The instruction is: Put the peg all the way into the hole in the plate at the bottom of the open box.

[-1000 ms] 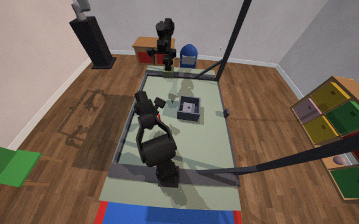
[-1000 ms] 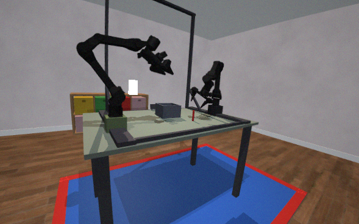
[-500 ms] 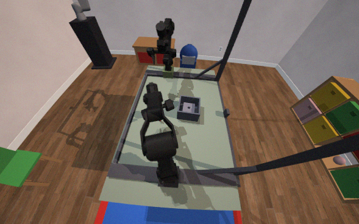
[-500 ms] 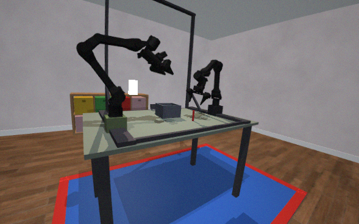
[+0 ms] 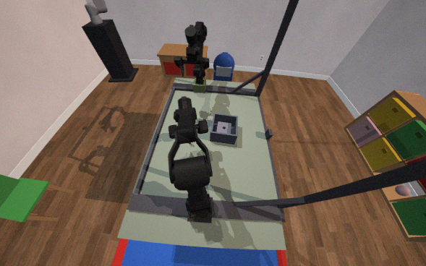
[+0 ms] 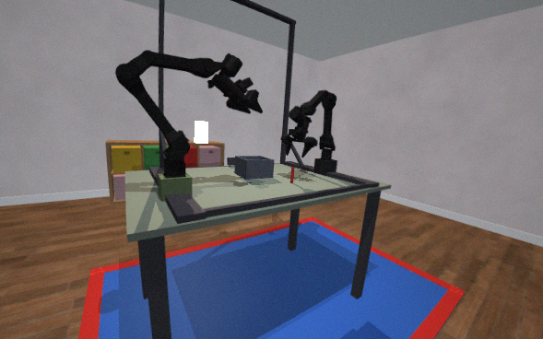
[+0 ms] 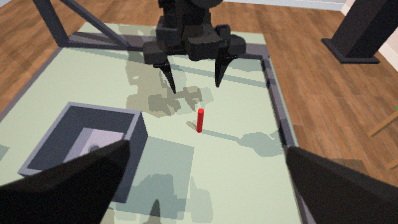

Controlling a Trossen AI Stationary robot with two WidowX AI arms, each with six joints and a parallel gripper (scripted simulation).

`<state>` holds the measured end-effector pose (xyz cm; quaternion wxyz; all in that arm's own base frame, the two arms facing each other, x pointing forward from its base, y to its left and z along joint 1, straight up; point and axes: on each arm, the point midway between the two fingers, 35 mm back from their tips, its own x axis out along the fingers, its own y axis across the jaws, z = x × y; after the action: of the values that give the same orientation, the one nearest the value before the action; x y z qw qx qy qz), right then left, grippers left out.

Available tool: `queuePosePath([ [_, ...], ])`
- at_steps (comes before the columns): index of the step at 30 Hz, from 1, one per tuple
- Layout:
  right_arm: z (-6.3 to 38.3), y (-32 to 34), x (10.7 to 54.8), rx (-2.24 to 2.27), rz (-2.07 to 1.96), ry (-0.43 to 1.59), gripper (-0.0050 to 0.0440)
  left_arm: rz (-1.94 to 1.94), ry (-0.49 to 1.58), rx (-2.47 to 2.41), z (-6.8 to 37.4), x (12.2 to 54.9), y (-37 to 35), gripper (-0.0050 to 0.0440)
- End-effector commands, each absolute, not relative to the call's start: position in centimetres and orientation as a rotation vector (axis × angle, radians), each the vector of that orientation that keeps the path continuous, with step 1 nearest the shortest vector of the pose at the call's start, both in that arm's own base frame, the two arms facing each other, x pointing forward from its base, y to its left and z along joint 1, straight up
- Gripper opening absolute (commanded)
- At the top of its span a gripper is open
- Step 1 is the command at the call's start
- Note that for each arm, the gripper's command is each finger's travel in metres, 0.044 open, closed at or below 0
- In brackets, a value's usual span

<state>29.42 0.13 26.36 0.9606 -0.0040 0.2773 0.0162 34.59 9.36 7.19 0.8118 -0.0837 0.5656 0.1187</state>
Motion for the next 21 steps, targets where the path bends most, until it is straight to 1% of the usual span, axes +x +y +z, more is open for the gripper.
queuePosePath([
  [1, 27.2, 0.1, 29.4, -0.010, 0.033, 0.540, 0.0440, 0.251, 1.179, -0.168, 8.2, 35.1, 9.4, 0.0440],
  [4, 27.2, 0.1, 29.4, -0.010, 0.033, 0.540, 0.0440, 0.251, 1.179, -0.169, 8.2, 35.1, 9.4, 0.0440],
  [10, 27.2, 0.1, 29.4, -0.010, 0.033, 0.540, 0.0440, 0.185, 1.200, -0.129, 7.3, 35.0, 9.8, 0.0296],
  [15, 27.2, 0.1, 29.4, -0.010, 0.033, 0.540, 0.0440, -0.023, 1.200, 0.022, 6.8, 35.4, 10.8, 0.0176],
  [17, 27.2, 0.1, 29.4, -0.010, 0.033, 0.540, 0.0440, -0.023, 1.200, 0.022, 6.8, 35.4, 10.8, 0.0176],
  [21, 27.2, 0.1, 29.4, -0.010, 0.033, 0.540, 0.0440, -0.187, 1.194, 0.144, 6.2, 35.6, 11.5, 0.0170],
])
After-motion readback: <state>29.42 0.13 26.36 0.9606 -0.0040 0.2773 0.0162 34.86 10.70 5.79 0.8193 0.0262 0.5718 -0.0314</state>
